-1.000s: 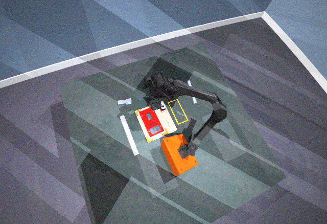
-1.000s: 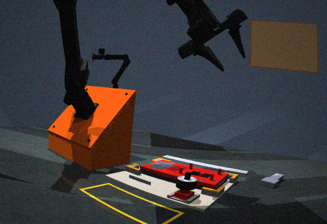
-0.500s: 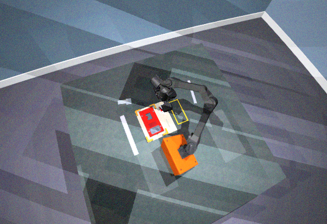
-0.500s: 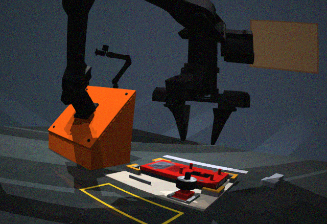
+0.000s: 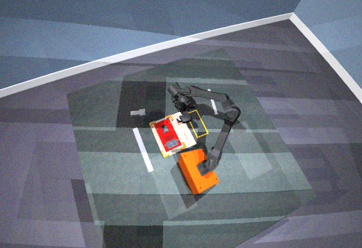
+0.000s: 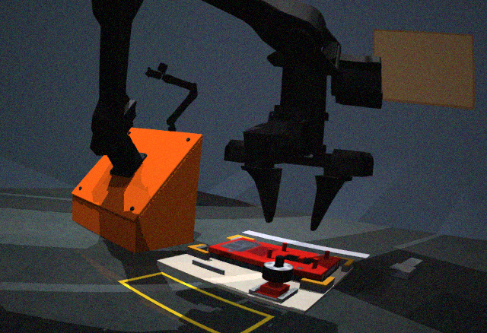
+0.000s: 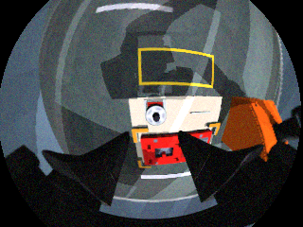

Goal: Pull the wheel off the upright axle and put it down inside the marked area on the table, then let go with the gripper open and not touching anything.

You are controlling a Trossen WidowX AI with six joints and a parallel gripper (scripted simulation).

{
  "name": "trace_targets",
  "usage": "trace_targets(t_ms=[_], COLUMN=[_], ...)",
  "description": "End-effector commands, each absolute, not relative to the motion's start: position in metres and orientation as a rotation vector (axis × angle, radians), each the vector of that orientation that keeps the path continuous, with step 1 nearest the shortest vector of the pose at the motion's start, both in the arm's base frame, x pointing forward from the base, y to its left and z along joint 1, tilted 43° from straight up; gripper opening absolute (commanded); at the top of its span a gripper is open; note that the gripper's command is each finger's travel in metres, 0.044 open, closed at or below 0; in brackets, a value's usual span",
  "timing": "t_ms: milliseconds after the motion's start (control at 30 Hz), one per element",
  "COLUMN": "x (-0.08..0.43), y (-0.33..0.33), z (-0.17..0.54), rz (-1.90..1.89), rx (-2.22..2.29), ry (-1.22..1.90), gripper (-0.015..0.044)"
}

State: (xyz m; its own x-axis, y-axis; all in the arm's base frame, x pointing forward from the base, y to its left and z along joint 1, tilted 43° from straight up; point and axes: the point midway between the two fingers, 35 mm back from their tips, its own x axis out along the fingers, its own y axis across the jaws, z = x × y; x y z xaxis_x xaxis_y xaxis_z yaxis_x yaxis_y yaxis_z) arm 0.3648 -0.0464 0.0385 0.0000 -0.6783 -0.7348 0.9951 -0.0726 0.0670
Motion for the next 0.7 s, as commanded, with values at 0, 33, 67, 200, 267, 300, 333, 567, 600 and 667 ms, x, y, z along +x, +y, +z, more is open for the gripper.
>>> trace_targets(t_ms=[0,33,67,200,267,300,333,567,600,667], x=[0.363,0.362,0.361,0.358,0.358,0.358,0.358,0.358,0.358,0.358], y=[-0.069,-0.075,-0.081,-0.095,-0.095,-0.095,-0.095,-0.093,-0.093,-0.093], z=[0.015,0.009,0.004,-0.008,-0.008,-0.008,-0.008,-0.005,-0.005,-0.005], rz=[-1.525,-1.525,-1.525,-1.526,-1.526,-1.526,-1.526,-1.536,-1.536,-1.536], rx=[0.706,0.705,0.705,0.703,0.703,0.703,0.703,0.710,0.710,0.710], ry=[0.582,0.581,0.581,0.579,0.579,0.579,0.579,0.580,0.580,0.580], gripper=[0.0300,0.0300,0.0300,0.0300,0.0300,0.0300,0.0300,0.0175,0.0168,0.0155])
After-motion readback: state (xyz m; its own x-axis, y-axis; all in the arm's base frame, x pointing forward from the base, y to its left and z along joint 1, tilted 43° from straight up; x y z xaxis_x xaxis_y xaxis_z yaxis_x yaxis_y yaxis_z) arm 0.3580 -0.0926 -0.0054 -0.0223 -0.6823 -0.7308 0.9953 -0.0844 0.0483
